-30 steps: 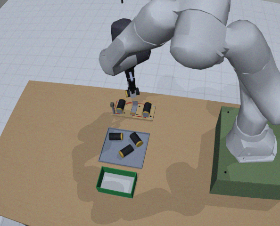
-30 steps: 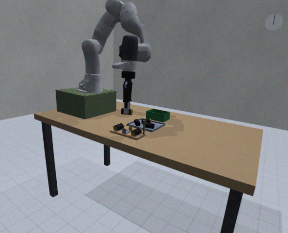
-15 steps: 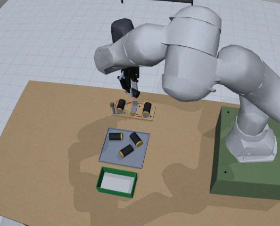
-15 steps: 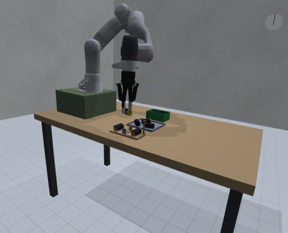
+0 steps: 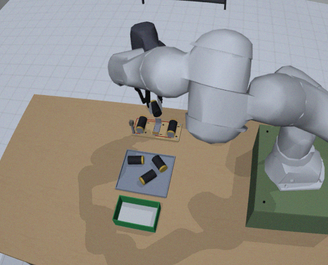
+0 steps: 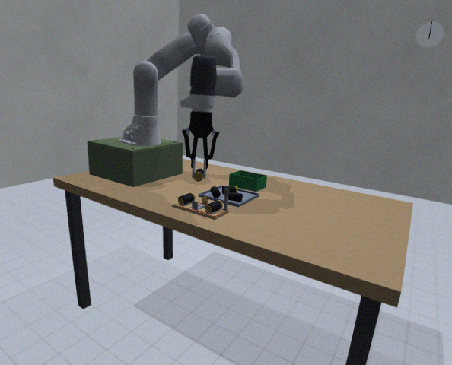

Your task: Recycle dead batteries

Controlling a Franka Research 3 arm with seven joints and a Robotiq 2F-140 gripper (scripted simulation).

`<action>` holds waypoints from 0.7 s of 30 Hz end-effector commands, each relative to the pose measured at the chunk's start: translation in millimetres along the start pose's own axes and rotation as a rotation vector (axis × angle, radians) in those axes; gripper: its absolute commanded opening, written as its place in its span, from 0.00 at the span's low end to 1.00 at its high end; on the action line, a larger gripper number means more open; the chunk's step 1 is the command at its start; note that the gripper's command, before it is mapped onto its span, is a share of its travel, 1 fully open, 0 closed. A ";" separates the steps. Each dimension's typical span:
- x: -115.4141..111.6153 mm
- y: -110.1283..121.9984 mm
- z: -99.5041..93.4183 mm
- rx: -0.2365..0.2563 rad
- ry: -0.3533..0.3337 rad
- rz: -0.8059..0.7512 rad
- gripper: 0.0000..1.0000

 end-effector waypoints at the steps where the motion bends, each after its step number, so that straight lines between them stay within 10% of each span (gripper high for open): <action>1: 3.7 3.2 -0.1 -0.008 0.018 0.277 0.16; 21: 3.7 3.2 -0.1 -0.006 0.019 0.518 0.16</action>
Point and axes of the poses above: the point where the finger pads meet when closed, its own z axis out along the fingers, its own y axis across the jaws, x = y × z, the point moved 6 cm from there along -z, back along the fingers, and after that the axes turned 6 degrees about z, right-handed, at the moved point
